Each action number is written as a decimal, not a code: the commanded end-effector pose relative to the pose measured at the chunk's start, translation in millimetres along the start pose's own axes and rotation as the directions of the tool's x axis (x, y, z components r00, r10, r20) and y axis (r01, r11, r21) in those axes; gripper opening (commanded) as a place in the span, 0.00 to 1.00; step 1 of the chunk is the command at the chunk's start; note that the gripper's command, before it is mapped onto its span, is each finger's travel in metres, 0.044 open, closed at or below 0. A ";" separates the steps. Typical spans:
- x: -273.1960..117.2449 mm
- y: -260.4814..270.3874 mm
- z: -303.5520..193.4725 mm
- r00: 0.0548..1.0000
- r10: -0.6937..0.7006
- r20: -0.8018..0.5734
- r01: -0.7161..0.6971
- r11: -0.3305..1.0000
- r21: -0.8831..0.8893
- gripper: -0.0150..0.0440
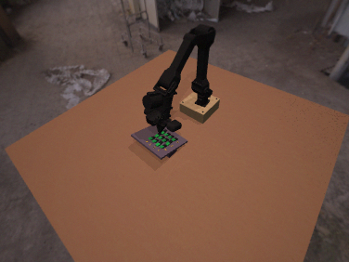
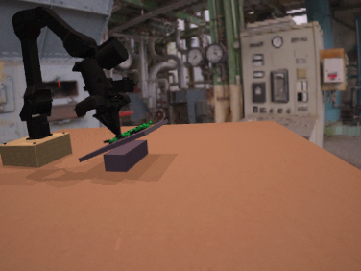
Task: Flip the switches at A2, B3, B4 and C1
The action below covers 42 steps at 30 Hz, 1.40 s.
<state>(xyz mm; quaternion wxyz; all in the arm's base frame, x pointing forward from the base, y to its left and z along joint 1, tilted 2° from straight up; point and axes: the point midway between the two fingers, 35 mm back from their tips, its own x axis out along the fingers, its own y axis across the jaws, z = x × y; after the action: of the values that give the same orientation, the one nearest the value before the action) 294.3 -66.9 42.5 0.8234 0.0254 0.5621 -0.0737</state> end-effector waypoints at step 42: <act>-61.8 65.9 -16.8 0.999 0.011 -0.030 -0.011 1.000 -0.003 0.25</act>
<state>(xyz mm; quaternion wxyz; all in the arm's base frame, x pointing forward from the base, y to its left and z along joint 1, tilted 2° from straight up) 274.7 -19.5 95.9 0.8170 0.0287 0.5720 -0.0667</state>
